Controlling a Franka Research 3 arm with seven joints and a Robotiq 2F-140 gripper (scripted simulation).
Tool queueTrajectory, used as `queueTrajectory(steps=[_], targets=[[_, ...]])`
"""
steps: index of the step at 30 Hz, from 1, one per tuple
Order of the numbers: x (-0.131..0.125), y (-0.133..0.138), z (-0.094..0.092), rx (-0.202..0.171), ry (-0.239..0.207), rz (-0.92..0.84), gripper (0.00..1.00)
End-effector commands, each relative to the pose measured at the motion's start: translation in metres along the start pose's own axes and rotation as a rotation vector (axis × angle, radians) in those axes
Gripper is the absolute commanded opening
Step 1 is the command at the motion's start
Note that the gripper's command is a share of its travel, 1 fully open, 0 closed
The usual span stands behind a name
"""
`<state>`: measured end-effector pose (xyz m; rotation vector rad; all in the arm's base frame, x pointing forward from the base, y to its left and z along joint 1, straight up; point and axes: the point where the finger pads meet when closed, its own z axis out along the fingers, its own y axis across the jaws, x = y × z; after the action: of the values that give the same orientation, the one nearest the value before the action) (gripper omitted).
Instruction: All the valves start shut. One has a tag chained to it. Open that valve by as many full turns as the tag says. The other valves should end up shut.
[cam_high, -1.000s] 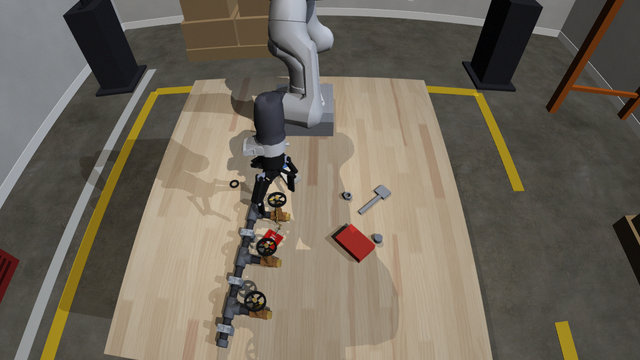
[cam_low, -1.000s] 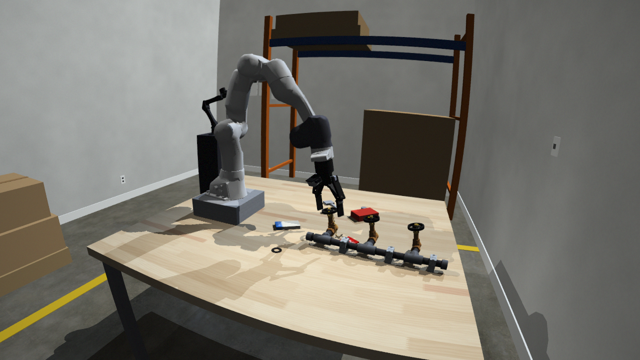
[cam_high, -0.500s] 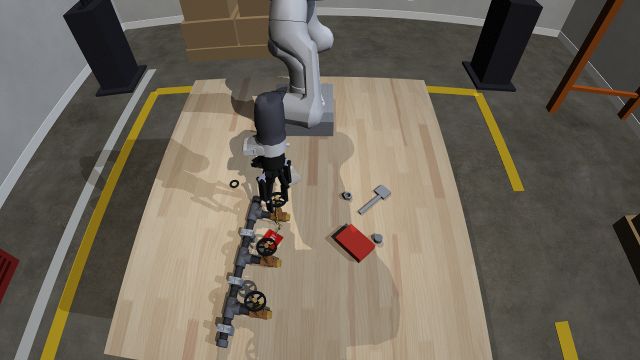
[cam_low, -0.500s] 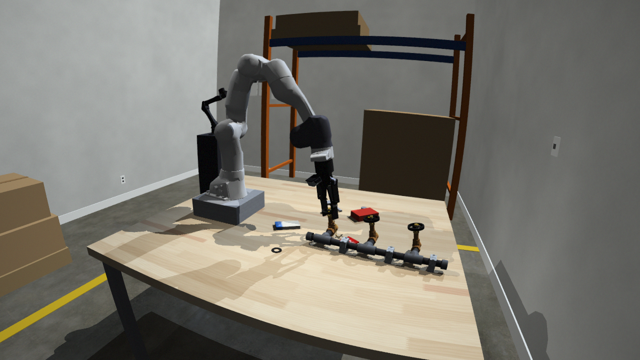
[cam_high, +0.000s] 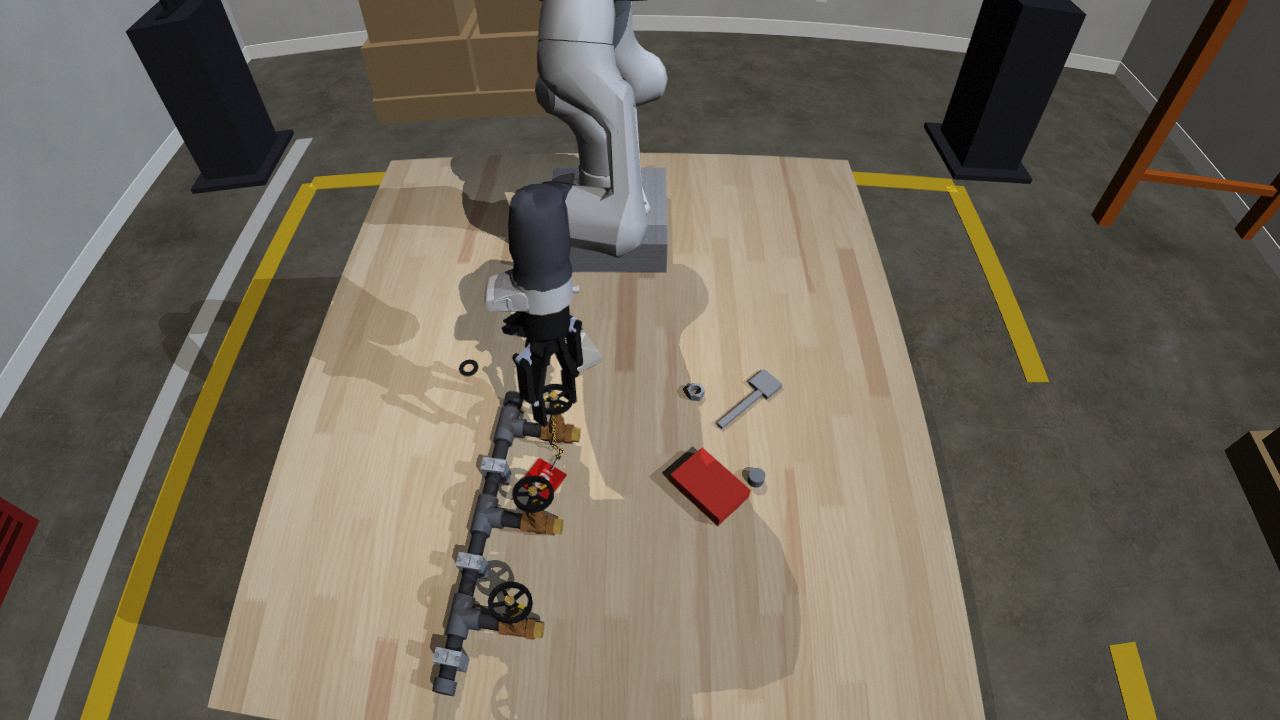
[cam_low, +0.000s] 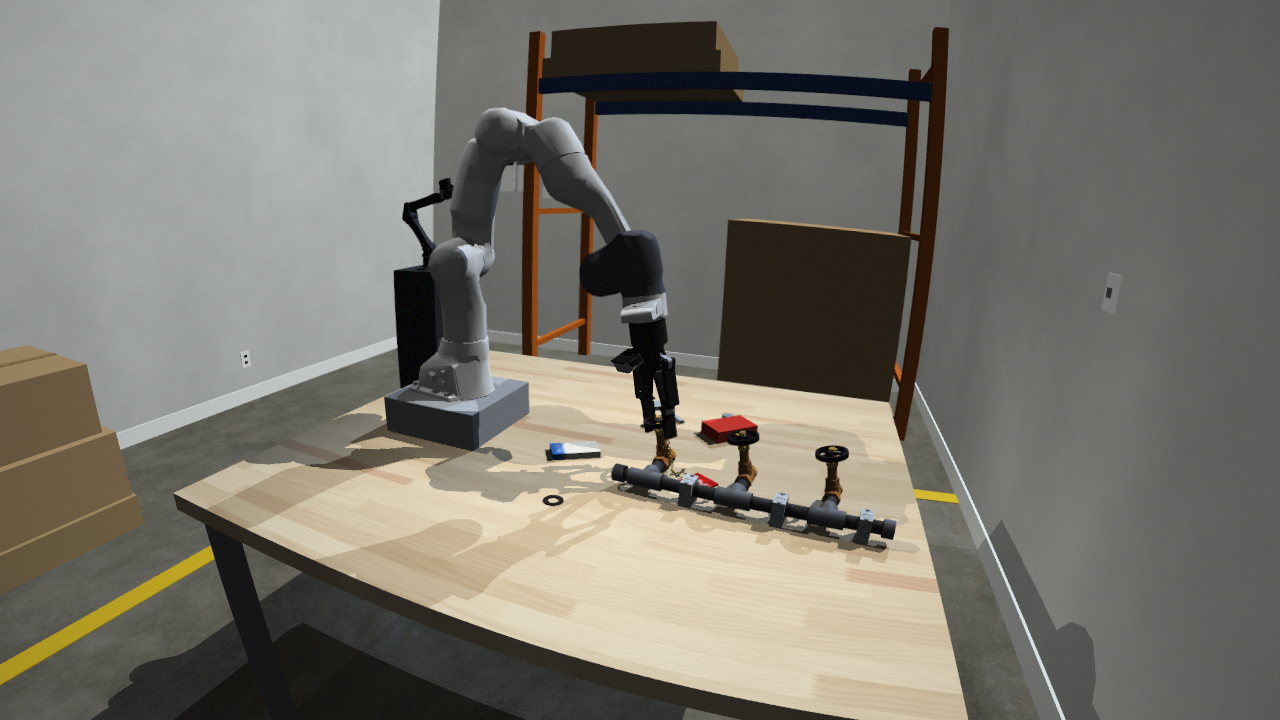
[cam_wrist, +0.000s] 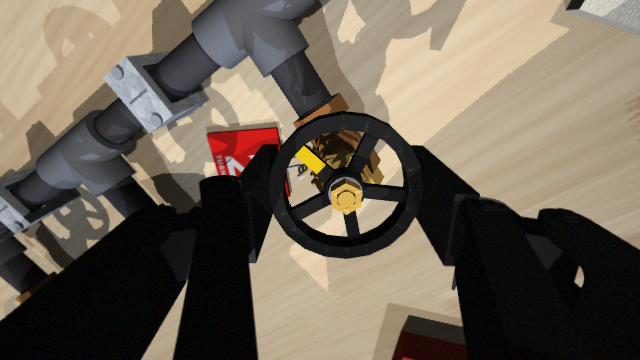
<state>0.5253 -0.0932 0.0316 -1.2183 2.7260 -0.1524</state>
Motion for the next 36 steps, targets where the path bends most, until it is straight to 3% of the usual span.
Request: queueTrajectory(steps=[1,8,13,28,36], targets=[[0.0006,0.0,0.0008,0.0,0.002,-0.009,0.1],[0.0006,0.0,0.0008,-0.001,0.002,-0.16,0.1],[0.0006,0.0,0.0008,0.0,0.003,-0.433,0.1],[0.0006,0.0,0.0008,0.009,0.029,-0.898,0.1],[0.0006,0.0,0.0008,-0.001,0.004,-1.114,0.1]])
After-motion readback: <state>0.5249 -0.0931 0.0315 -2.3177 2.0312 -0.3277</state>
